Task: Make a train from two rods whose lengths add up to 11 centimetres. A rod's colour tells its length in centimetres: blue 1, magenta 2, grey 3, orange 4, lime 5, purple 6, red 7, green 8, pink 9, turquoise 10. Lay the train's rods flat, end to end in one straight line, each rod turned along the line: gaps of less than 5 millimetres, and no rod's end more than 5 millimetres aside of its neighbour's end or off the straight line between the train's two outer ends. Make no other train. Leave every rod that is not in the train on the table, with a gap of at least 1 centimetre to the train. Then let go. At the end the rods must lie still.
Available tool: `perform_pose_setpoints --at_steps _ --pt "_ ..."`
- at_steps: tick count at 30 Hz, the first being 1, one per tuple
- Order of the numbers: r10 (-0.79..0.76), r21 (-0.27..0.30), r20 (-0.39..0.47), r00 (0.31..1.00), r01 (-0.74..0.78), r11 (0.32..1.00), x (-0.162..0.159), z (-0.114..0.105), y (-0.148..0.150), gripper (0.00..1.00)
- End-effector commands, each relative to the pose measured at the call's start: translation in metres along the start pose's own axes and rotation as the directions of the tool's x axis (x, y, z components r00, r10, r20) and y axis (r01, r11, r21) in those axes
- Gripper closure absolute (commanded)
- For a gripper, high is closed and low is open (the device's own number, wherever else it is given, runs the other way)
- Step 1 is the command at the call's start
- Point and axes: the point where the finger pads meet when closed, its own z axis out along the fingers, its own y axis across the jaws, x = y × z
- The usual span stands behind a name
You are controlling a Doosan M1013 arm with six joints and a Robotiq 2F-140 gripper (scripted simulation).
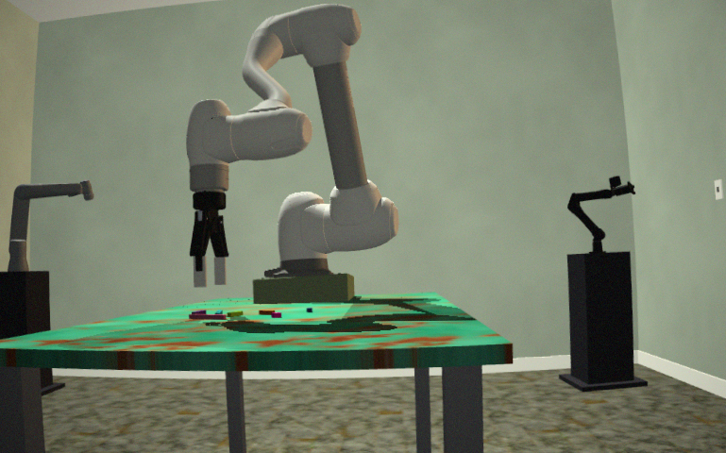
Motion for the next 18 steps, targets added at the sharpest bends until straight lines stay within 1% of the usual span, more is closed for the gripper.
perform_pose_setpoints --at_steps 1,5,7,11,13,18 --pt "0.005 0.000 0.000 1.000 -0.005 1.000 -0.001 0.000 0.000 0.00" --pt "0.055 0.000 0.000 0.998 -0.055 0.998 -0.006 -0.001 0.001 0.00" --pt "0.055 0.000 0.000 0.998 -0.055 0.998 -0.006 -0.001 0.001 0.00" --pt "0.186 0.000 0.000 0.982 -0.186 0.982 -0.019 -0.003 0.004 0.00" --pt "0.267 0.000 0.000 0.964 -0.267 0.964 -0.027 -0.004 0.006 0.00" --pt "0.406 0.000 0.001 0.914 -0.406 0.914 -0.041 -0.005 0.010 0.00"
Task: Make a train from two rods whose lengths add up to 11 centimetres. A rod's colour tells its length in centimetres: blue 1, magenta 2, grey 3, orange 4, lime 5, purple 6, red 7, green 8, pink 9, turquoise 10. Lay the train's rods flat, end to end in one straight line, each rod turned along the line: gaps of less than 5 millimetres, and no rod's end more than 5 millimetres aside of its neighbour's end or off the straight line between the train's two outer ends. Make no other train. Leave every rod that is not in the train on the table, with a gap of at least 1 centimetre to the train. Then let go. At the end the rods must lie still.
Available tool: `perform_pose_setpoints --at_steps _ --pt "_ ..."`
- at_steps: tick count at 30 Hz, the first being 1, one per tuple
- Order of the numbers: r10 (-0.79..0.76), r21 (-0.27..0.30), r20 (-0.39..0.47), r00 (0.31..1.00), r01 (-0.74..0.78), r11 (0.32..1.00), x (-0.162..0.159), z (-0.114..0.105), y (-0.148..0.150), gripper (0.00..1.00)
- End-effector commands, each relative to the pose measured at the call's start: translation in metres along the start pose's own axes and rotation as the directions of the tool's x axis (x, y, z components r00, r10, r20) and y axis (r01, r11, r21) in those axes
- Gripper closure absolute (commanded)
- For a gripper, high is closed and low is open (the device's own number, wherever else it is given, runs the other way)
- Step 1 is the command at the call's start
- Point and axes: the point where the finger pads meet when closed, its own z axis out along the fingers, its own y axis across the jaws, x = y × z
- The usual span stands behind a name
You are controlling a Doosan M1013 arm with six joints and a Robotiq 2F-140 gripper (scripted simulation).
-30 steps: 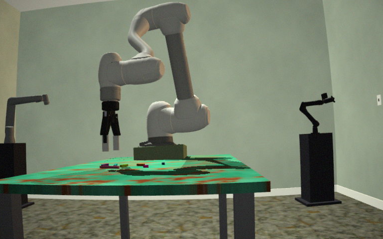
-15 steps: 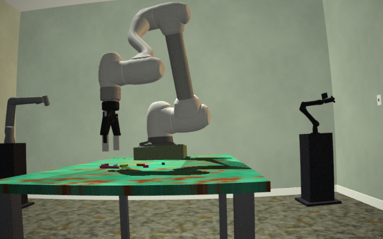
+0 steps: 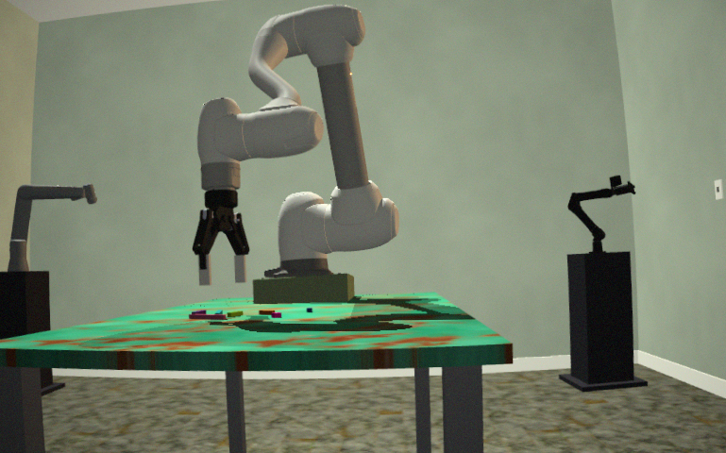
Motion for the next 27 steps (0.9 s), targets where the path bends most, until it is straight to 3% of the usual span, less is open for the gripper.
perform_pose_setpoints --at_steps 1,6,8,21,23,24,27 --pt "0.166 0.004 -0.013 0.986 -0.166 0.986 -0.014 -0.002 0.008 0.00" --pt "0.255 0.006 -0.013 0.967 -0.255 0.967 -0.021 -0.003 0.013 0.00" --pt "0.363 0.007 -0.012 0.932 -0.363 0.932 -0.031 -0.004 0.019 0.00" --pt "0.685 0.011 -0.008 0.728 -0.685 0.728 -0.061 -0.008 0.042 0.00" --pt "0.685 0.011 -0.008 0.728 -0.685 0.728 -0.061 -0.008 0.042 0.00" --pt "0.747 0.012 -0.007 0.664 -0.747 0.664 -0.068 -0.008 0.047 0.00" --pt "0.796 0.012 -0.006 0.605 -0.796 0.605 -0.073 -0.009 0.052 0.00"
